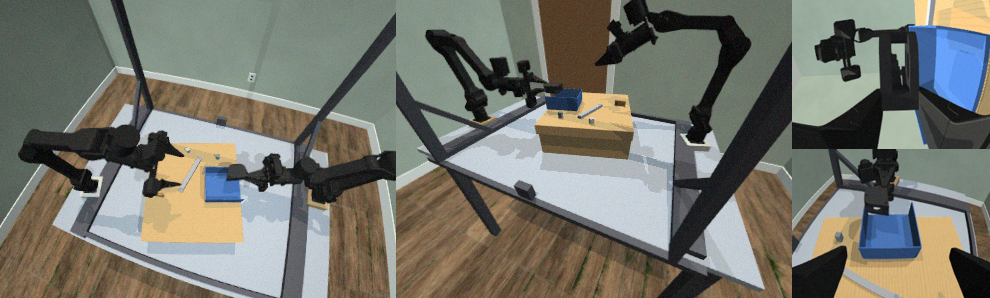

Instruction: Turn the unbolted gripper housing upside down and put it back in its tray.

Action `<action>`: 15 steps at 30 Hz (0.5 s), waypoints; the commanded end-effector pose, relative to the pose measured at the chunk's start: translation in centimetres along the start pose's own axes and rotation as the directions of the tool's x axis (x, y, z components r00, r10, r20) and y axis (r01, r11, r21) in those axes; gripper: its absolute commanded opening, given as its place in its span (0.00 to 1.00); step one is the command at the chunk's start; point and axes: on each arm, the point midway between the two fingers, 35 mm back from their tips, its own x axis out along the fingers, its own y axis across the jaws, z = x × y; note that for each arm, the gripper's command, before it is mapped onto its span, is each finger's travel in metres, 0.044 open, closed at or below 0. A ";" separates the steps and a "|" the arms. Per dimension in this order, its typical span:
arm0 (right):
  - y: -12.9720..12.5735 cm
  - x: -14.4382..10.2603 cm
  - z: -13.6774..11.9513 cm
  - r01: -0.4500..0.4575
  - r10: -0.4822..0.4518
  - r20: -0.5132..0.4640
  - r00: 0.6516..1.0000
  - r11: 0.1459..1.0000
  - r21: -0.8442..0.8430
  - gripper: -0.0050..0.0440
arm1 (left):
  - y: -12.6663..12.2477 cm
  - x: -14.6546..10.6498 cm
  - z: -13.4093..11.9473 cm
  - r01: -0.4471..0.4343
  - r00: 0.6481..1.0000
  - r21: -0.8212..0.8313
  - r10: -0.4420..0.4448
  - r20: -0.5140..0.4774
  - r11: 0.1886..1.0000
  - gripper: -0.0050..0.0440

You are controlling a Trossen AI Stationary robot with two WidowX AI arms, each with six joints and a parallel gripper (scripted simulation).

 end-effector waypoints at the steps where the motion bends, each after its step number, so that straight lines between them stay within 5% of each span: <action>1: 0.0 -1.0 1.0 0.002 -0.002 0.031 1.000 1.000 -0.004 0.99 | 1.0 0.0 0.0 -0.023 1.000 -0.003 0.023 0.000 1.000 0.33; 15: 0.0 -1.0 1.0 0.002 -0.002 0.031 1.000 1.000 -0.004 0.99 | 1.2 -0.9 0.0 -0.022 1.000 -0.003 0.022 0.000 1.000 0.33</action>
